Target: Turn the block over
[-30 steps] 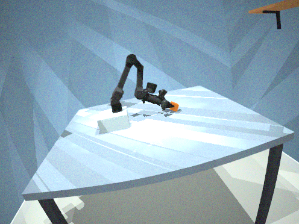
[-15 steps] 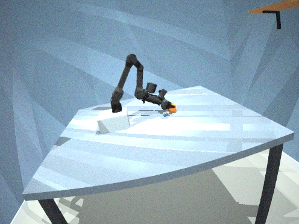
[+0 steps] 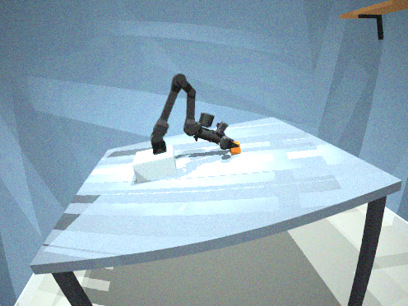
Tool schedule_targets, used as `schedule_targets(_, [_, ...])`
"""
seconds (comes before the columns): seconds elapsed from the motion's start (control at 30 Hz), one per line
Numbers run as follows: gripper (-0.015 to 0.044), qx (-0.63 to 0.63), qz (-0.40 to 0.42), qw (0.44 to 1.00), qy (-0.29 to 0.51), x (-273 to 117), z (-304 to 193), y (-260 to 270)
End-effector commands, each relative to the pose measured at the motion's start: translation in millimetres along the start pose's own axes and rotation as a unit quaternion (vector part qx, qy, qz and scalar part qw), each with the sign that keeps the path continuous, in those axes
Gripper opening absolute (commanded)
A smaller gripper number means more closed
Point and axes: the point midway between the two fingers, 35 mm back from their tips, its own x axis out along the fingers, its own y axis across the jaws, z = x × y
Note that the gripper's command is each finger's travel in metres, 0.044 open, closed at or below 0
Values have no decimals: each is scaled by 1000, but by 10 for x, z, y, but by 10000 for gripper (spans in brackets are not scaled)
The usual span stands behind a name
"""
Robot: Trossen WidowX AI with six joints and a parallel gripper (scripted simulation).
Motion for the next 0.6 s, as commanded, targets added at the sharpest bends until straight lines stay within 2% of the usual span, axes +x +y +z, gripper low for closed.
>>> schedule_targets(0.0, [440, -2, -1, 1000, 0, -1, -1, -4])
schedule_targets(0.3, [440, -2, -1, 1000, 11, 20, 10, -1])
schedule_targets(0.57, [440, -3, -1, 989, 147, -51, 260, 16])
